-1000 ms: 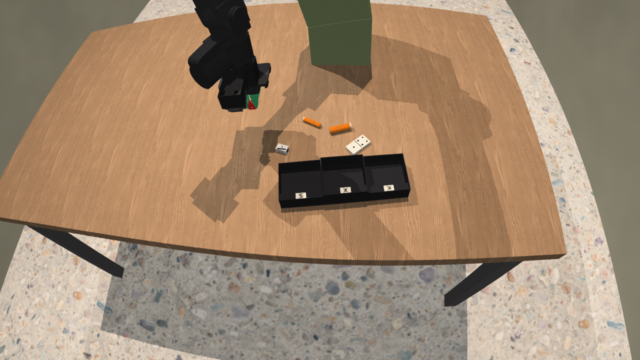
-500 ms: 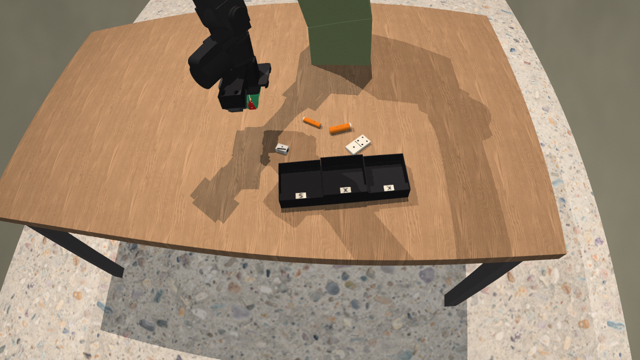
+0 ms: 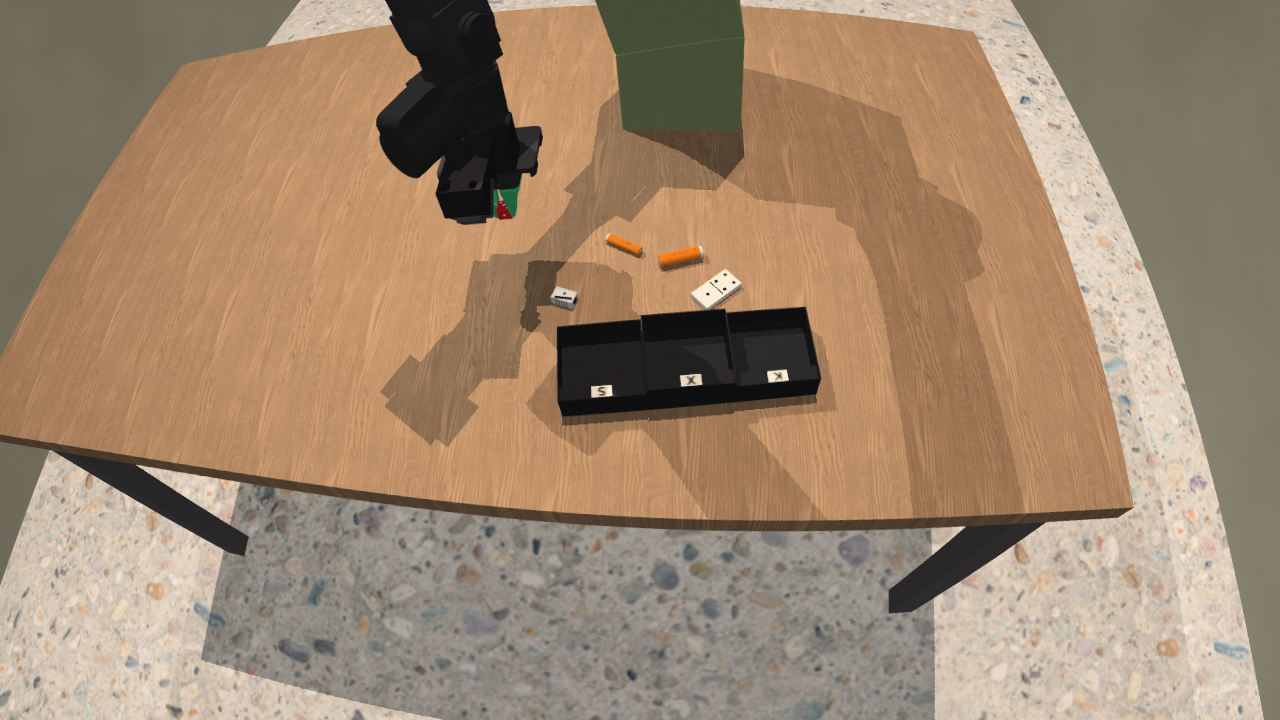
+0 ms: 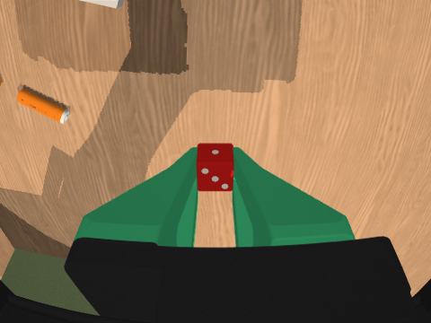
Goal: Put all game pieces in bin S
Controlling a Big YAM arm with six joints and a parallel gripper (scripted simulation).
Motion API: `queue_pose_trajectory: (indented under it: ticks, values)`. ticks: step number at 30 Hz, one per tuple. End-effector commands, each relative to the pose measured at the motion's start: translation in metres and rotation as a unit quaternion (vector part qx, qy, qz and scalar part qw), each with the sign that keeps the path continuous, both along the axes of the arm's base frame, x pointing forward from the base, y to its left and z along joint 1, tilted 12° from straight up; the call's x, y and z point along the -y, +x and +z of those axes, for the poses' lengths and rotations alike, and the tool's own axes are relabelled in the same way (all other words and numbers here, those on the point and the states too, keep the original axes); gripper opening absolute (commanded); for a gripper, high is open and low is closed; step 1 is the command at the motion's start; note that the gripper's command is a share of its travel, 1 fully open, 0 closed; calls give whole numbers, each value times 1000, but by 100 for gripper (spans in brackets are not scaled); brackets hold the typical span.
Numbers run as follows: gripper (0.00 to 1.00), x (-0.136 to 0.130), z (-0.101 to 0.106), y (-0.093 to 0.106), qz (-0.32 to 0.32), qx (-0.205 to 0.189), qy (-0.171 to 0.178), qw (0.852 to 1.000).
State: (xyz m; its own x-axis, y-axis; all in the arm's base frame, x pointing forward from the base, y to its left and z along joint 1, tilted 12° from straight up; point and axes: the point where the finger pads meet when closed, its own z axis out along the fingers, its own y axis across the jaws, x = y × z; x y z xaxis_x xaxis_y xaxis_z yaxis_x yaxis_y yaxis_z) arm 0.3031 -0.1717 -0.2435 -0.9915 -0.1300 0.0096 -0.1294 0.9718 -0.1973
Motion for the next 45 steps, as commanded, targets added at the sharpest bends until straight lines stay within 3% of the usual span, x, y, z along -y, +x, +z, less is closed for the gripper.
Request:
queue_pose_trajectory:
  ticks: [1,14,18,22,24,36,39,41,45]
  values:
    - [11,-4,12,7,3,12,-6,1000]
    - [11,-3,12,9,3,10,-5,1000]
    - [11,-18,-2,14,3,-3,0,1000]
    - [11,-34,-6,32,3,-3,-1,1000]
    - [11,-34,-6,32,3,-3,-1,1000]
    - [11,-80,-13,90,3,0,-2,1000]
    - [11,-91,-15,105,88,-16,-3,996]
    - [11,-91,-15,105,88,-16,-3,996]
    - [11,-107,-18,125,166,-29,-5,986]
